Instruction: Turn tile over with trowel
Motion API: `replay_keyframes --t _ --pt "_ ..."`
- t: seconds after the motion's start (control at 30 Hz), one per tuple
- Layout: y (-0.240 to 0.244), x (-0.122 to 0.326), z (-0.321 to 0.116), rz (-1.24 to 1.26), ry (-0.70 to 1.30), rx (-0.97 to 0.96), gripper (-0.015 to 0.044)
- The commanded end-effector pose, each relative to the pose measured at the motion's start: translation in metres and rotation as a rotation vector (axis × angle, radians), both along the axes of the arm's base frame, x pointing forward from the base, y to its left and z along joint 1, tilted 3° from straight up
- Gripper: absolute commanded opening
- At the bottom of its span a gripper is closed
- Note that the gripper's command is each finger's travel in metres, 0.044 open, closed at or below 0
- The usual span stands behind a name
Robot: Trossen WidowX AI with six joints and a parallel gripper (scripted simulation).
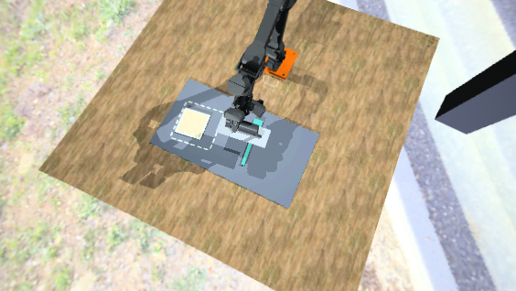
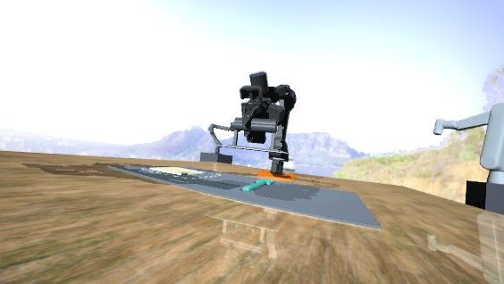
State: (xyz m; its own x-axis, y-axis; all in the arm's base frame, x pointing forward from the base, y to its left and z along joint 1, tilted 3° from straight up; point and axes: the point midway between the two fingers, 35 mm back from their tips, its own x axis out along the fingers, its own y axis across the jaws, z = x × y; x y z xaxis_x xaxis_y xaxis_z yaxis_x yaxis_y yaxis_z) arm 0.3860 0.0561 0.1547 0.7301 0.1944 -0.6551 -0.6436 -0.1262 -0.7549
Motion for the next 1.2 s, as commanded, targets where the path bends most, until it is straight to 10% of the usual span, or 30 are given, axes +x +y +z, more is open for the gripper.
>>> replay_keyframes --t 0.0,1.17 --pt "0.000 0.001 0.006 -0.007 -0.017 0.005 0.0000" --pt "-0.045 0.043 0.011 -0.042 0.014 -0.002 0.0000"
